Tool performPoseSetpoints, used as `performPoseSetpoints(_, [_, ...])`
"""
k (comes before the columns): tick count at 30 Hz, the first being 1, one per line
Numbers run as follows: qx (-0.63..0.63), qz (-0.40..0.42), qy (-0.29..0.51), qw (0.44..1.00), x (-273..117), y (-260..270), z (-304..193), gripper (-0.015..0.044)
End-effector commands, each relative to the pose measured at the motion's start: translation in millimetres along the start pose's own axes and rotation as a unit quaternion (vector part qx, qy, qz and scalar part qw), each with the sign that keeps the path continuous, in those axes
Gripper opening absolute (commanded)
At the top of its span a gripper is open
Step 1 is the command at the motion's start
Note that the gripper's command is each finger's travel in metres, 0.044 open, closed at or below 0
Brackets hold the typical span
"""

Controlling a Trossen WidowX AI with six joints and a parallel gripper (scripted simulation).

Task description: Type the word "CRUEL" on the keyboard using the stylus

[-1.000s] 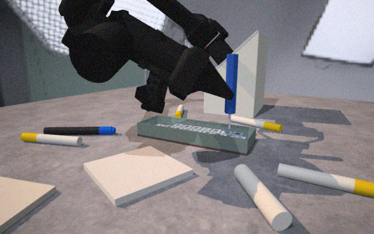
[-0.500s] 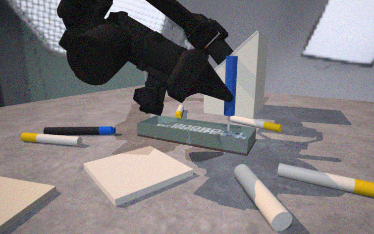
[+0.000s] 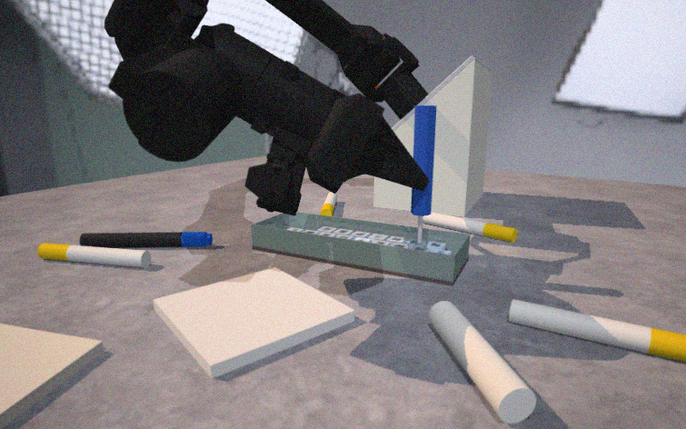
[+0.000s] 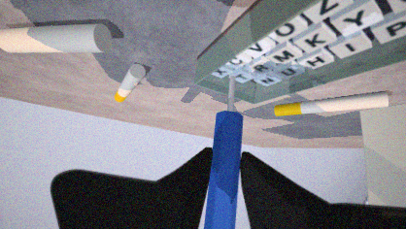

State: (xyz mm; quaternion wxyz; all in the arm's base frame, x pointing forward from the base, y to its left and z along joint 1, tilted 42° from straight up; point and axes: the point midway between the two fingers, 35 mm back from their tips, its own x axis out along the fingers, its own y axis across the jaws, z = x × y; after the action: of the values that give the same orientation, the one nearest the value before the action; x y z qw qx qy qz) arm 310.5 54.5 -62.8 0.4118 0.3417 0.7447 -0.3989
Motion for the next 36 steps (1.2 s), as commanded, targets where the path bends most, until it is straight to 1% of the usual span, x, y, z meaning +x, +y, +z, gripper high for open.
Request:
performPoseSetpoints(1, [-0.004,0.000,-0.002,1.000,0.3,0.1,0.7,0.0081])
performPoseSetpoints(36, [-0.003,0.000,-0.002,1.000,6.2,-0.7,10.4,0.0081])
